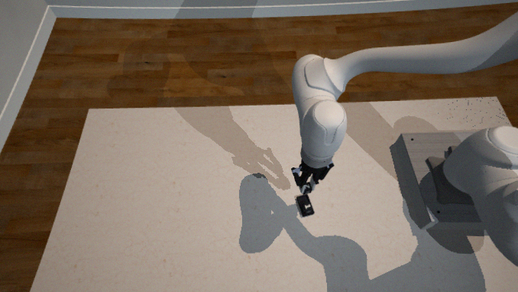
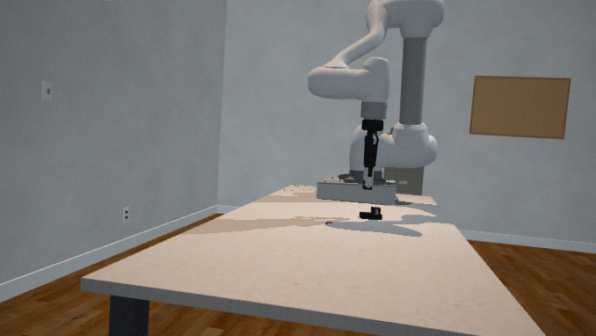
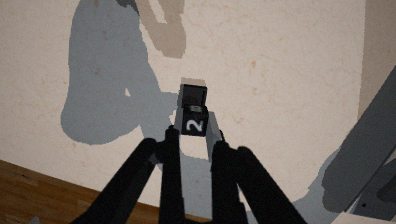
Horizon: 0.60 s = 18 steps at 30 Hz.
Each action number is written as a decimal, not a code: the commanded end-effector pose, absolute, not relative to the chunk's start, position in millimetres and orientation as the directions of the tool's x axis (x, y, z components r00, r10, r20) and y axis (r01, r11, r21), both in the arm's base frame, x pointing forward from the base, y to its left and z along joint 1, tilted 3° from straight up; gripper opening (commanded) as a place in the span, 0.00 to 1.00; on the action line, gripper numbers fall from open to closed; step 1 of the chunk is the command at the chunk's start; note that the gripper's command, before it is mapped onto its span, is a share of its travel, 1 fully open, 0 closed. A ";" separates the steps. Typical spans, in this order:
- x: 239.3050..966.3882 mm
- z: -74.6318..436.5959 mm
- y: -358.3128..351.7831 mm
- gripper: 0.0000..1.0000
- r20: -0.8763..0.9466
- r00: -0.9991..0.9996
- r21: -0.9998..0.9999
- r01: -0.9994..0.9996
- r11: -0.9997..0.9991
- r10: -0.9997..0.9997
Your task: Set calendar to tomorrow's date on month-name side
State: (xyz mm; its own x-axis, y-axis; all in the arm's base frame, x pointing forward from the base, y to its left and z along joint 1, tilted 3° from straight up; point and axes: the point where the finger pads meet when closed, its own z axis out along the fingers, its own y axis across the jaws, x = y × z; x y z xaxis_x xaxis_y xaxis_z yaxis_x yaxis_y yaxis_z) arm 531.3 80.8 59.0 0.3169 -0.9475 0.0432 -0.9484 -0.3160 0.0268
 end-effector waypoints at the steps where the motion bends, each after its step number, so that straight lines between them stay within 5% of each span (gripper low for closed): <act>1: 530.7 62.0 82.0 0.16 0.038 0.297 0.027 -0.955 -0.296 -0.954; 18: 542.1 59.8 49.9 0.16 0.046 -0.279 0.001 -0.960 0.279 -0.959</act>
